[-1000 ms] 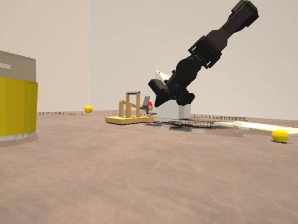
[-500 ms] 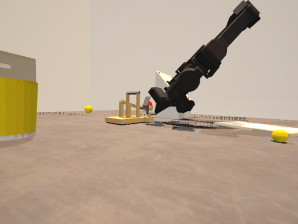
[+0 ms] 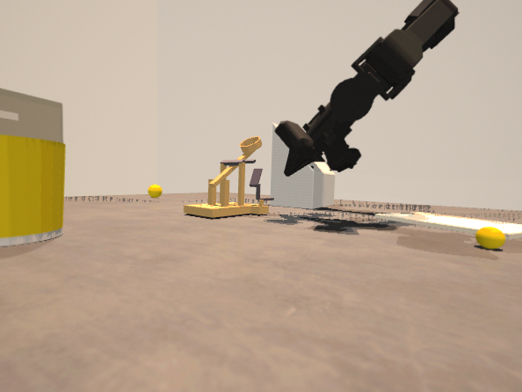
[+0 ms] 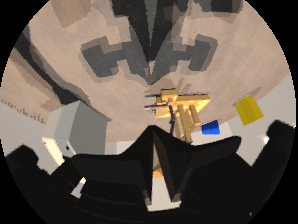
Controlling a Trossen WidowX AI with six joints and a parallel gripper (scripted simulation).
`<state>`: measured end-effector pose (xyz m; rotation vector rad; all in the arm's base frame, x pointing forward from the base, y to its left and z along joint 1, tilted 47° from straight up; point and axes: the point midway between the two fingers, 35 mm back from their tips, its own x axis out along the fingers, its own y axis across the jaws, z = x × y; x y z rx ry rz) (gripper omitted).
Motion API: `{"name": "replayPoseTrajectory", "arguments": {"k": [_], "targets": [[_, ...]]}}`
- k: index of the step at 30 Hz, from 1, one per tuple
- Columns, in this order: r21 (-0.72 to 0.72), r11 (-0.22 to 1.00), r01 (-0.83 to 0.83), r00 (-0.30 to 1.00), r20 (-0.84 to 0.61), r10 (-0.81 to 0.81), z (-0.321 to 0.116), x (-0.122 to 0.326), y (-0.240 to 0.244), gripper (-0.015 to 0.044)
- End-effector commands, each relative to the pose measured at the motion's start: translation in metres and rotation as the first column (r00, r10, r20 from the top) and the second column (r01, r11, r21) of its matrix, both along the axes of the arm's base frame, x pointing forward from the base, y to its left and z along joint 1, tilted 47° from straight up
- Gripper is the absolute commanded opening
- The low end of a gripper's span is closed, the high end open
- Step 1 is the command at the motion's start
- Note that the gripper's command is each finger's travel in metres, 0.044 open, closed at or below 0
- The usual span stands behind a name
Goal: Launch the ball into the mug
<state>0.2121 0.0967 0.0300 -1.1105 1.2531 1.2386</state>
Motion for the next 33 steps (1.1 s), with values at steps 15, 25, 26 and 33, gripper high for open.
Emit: {"name": "replayPoseTrajectory", "arguments": {"k": [15, 25, 26, 33], "targets": [[0.142, 0.934, 0.329, 0.943, -0.004, -0.332, 0.053, 0.072, -0.012, 0.0315], [0.258, 0.761, 0.596, 0.798, -0.077, -0.598, 0.063, 0.143, -0.031, 0.0440], [0.269, 0.738, 0.619, 0.779, -0.087, -0.621, 0.064, 0.150, -0.034, 0.0440], [0.332, 0.562, 0.757, 0.635, -0.173, -0.753, 0.067, 0.196, -0.058, 0.0440]]}}
